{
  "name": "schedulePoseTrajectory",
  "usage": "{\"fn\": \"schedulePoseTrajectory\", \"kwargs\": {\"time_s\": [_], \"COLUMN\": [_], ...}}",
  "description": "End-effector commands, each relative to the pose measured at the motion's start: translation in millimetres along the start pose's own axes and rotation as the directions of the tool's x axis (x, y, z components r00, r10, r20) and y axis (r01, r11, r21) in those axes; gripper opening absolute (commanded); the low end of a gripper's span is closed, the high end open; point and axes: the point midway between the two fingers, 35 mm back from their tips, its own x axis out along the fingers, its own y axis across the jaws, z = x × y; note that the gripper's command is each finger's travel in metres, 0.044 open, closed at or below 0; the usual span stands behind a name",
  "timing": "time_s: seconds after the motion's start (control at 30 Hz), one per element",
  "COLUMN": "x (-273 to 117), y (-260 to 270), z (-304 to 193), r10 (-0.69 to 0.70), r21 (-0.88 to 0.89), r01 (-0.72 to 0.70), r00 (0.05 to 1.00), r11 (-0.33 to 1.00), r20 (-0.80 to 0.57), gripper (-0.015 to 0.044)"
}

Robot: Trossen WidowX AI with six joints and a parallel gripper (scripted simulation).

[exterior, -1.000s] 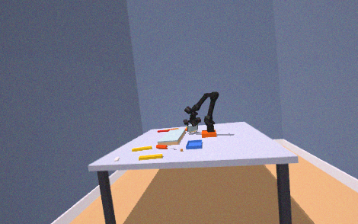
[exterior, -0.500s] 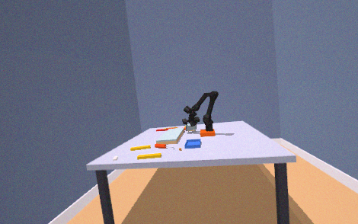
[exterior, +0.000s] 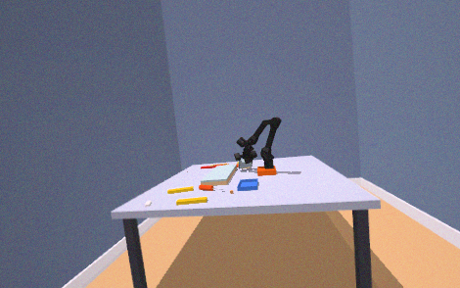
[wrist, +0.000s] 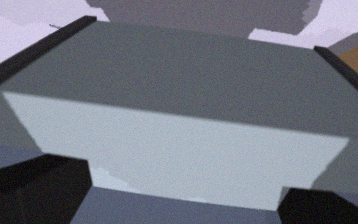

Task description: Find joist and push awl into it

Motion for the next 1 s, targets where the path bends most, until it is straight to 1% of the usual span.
{"fn": "schedulePoseTrajectory", "kwargs": {"time_s": [0.0, 0.97], "x": [-0.9, 1.3], "y": [0.1, -1.3], "z": [-1.8, 2.0], "r10": [0.003, 0.002], "r21": [0.001, 0.000], "r01": [-0.003, -0.002], "r00": [0.999, 0.986], "r11": [1.000, 1.000], "r20": [-0.035, -0.164], "gripper": [0.0000, 0.0000]}}
